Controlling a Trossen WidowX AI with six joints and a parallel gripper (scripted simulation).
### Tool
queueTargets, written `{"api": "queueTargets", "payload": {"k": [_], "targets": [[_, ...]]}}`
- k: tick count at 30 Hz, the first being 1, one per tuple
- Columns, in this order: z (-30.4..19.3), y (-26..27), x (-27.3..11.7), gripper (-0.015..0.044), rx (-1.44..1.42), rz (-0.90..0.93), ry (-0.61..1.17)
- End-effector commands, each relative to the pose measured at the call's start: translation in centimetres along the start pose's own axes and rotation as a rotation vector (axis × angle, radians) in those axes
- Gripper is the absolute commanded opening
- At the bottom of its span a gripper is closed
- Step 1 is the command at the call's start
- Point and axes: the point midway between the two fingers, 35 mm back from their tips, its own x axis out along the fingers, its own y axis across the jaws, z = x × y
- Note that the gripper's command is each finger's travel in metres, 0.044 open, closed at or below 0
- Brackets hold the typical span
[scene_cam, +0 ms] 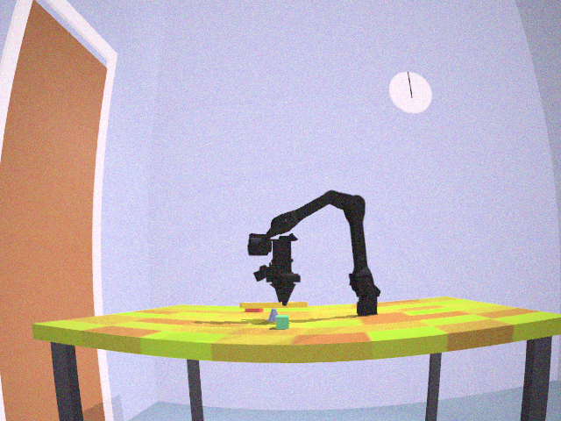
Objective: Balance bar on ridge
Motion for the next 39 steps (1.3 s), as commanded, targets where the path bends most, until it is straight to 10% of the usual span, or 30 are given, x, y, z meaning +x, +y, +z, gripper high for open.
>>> {"api": "queueTargets", "payload": {"k": [1, 9, 39], "targets": [[0.00, 0.00, 0.00, 0.0000, 0.000, 0.000, 0.000], [0.00, 0.00, 0.00, 0.0167, 0.000, 0.000, 0.000], [0.00, 0.00, 0.00, 0.0171, 0.000, 0.000, 0.000]]}}
